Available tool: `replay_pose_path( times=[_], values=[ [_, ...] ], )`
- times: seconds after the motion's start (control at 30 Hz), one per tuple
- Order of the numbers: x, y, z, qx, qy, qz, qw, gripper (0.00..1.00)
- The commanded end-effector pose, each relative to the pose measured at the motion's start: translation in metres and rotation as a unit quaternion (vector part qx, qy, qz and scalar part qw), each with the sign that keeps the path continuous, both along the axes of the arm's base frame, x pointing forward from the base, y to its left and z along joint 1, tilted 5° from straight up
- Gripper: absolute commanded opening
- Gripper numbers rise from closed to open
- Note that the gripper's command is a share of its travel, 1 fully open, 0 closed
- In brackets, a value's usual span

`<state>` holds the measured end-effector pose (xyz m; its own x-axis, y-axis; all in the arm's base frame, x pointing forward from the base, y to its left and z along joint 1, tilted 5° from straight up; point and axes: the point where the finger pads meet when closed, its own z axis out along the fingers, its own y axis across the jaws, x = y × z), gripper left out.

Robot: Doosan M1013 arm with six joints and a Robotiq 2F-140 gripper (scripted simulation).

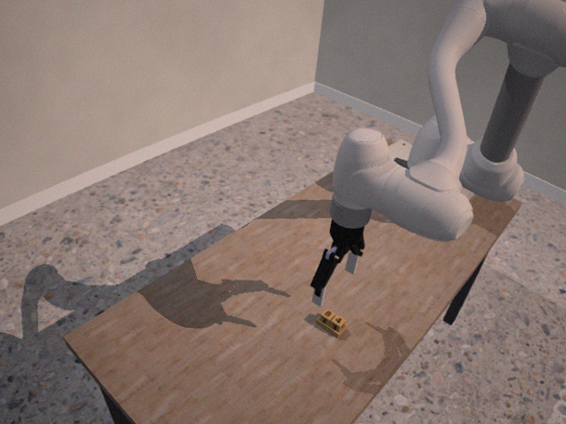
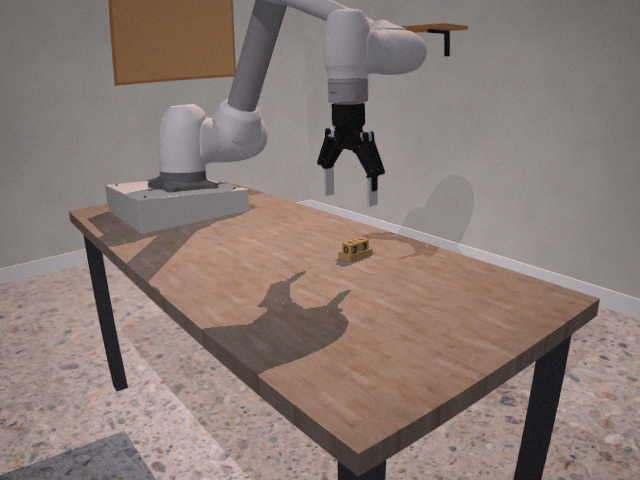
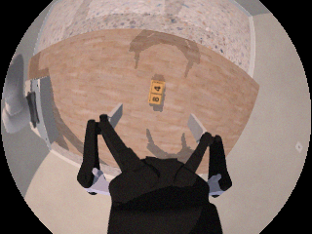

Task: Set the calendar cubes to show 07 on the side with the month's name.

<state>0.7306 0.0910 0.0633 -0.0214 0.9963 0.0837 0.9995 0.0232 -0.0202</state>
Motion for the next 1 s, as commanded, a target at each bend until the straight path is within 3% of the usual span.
replay_pose_path(
  times=[0.0, 0.47, 0.97],
  values=[
    [0.000, -0.001, 0.010, 0.000, 0.000, 0.000, 1.000, 1.00],
    [0.001, -0.004, 0.043, 0.000, 0.000, 0.000, 1.000, 1.00],
    [0.001, -0.004, 0.045, 0.000, 0.000, 0.000, 1.000, 1.00]
  ],
)
